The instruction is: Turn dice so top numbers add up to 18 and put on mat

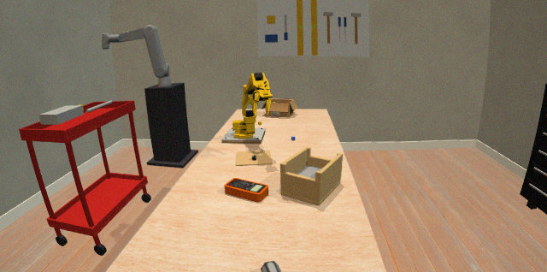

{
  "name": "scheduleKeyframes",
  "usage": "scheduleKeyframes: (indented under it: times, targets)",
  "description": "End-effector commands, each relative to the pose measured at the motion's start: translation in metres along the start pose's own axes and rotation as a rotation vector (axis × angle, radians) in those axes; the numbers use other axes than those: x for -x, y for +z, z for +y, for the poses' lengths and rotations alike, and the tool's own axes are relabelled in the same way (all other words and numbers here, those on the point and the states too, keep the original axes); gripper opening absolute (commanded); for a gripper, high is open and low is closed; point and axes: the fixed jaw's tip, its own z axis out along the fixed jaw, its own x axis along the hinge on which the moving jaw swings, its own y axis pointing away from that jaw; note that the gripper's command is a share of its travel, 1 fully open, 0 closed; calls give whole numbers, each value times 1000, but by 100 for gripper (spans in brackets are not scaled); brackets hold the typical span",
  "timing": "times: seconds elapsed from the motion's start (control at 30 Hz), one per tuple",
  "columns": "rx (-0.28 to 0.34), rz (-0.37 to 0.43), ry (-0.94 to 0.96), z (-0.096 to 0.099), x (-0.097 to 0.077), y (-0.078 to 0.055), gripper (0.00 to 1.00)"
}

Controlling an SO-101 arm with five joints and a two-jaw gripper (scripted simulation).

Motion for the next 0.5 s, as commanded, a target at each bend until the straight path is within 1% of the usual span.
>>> scheduleKeyframes:
  times: [0.0, 0.13, 0.3, 0.37, 0.47]
  targets:
    - [62, -6, -135, 32, -8, -2, 25]
    - [134, 3, -296, 68, -23, -5, 25]
    - [233, 11, -517, 113, -52, -13, 25]
    - [233, 11, -517, 113, -52, -13, 25]
    - [292, 14, -652, 135, -73, -20, 25]
